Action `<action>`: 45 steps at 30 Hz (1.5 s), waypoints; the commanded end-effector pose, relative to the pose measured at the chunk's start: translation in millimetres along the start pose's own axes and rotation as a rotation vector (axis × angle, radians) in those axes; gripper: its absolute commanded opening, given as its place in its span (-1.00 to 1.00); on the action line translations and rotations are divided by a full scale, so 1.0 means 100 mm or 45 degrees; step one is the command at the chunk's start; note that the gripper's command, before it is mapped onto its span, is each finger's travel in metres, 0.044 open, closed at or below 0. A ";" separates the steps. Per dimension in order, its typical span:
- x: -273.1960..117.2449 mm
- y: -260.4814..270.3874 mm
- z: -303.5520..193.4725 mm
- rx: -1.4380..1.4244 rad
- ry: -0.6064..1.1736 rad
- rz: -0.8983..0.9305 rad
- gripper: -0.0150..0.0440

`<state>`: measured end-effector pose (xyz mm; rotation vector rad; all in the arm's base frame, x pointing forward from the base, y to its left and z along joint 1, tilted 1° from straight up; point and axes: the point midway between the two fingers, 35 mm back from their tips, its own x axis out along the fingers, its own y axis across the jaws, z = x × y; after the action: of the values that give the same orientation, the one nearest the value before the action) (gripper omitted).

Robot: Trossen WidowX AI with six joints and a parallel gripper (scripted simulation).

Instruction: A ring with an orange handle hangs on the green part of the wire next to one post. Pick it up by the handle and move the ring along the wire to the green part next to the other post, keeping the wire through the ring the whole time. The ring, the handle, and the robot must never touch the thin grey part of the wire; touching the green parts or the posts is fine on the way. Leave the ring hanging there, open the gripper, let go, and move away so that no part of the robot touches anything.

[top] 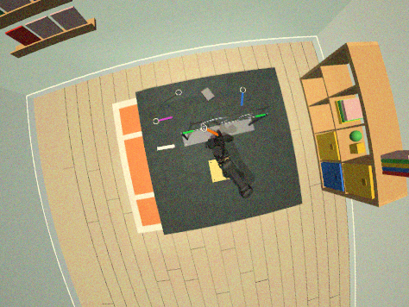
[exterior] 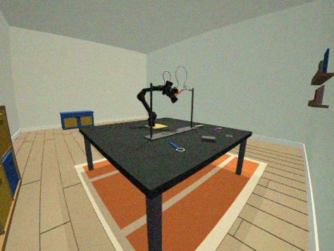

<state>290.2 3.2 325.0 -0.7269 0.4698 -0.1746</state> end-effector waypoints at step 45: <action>-0.08 1.29 0.51 0.907 -0.116 0.416 -1.00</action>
<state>305.6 128.2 271.6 0.0270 0.4032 0.0064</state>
